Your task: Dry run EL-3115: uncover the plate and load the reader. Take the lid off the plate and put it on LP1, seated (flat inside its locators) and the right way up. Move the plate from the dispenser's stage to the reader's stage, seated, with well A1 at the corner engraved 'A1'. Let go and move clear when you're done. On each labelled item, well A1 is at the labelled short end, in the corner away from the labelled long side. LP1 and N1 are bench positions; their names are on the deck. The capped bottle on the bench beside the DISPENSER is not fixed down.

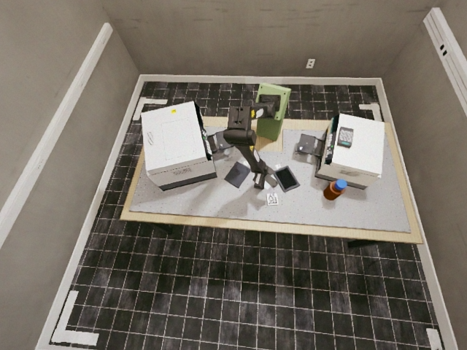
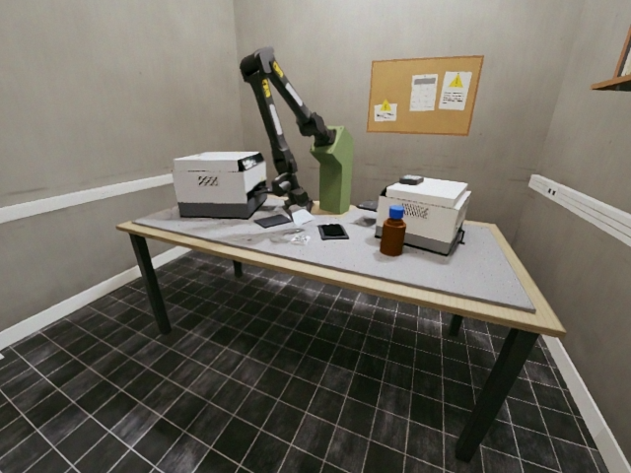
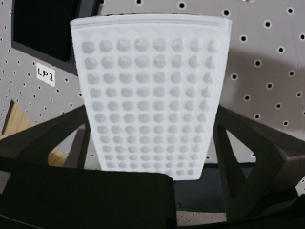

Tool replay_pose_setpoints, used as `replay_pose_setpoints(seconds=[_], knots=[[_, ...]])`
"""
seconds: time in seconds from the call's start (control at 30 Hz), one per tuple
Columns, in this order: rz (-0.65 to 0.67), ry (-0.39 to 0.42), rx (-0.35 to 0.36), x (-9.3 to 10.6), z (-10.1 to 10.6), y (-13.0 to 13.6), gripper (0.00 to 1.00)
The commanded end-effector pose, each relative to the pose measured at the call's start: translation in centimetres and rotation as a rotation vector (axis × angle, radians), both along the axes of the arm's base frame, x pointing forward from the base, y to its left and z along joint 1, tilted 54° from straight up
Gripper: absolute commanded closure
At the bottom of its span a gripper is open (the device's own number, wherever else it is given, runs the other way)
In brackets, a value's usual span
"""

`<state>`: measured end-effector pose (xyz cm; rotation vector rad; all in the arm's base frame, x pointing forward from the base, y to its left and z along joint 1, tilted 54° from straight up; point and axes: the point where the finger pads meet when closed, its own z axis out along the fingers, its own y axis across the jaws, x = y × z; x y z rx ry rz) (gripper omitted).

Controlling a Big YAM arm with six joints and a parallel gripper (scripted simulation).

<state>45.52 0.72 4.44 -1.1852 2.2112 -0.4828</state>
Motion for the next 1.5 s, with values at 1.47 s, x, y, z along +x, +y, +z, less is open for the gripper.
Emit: replay_pose_setpoints(seconds=[1.47], knots=[[-0.183, -0.002, 0.133, -4.4, 1.8, -10.4, 0.14]])
